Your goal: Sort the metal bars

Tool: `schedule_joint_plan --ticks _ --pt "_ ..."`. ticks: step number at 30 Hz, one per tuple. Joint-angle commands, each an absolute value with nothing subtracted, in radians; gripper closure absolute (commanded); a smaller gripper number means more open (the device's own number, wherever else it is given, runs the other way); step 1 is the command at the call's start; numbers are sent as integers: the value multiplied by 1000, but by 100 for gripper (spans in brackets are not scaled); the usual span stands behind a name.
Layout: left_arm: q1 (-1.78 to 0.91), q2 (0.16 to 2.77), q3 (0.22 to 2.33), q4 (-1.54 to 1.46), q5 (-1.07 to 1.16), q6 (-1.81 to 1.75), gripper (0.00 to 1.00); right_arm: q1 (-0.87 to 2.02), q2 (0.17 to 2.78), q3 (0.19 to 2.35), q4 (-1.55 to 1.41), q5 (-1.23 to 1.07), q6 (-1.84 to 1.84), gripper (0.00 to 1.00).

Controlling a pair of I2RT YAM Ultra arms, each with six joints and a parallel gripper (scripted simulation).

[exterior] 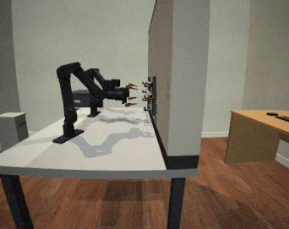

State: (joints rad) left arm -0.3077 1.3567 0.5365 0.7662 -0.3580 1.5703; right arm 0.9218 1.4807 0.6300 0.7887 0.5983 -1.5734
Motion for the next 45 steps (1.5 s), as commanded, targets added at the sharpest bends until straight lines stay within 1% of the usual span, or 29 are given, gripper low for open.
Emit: schedule_joint_plan --ticks 1,14,45 --pt "-297 1329 570 760 -354 1571 0 914 1452 666 787 592 -1571 0" --pt "-297 1329 570 760 -354 1571 0 914 1452 665 787 592 -1571 0" --pt "-297 1237 713 526 -355 1572 0 914 1359 799 562 592 -1573 0"
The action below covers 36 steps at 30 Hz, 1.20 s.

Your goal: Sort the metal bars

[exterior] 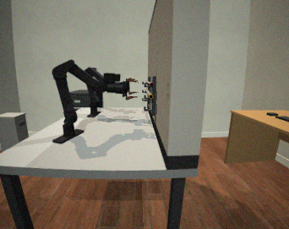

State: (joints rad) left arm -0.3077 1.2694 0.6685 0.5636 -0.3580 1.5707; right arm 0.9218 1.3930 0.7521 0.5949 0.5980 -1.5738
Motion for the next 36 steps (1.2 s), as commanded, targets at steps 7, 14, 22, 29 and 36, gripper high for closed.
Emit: schedule_joint_plan --ticks 7,14,22,29,36 --pt "-297 1227 741 488 -355 1572 0 914 1348 826 525 592 -1572 0" --pt "-297 1215 781 436 -355 1572 0 914 1335 863 474 592 -1572 0" --pt "-297 1211 807 405 -354 1571 0 914 1331 889 443 592 -1572 0" --pt "-297 1211 807 404 -354 1571 0 914 1330 889 442 592 -1571 0" --pt "-297 1211 807 404 -354 1571 0 914 1330 889 442 592 -1571 0"
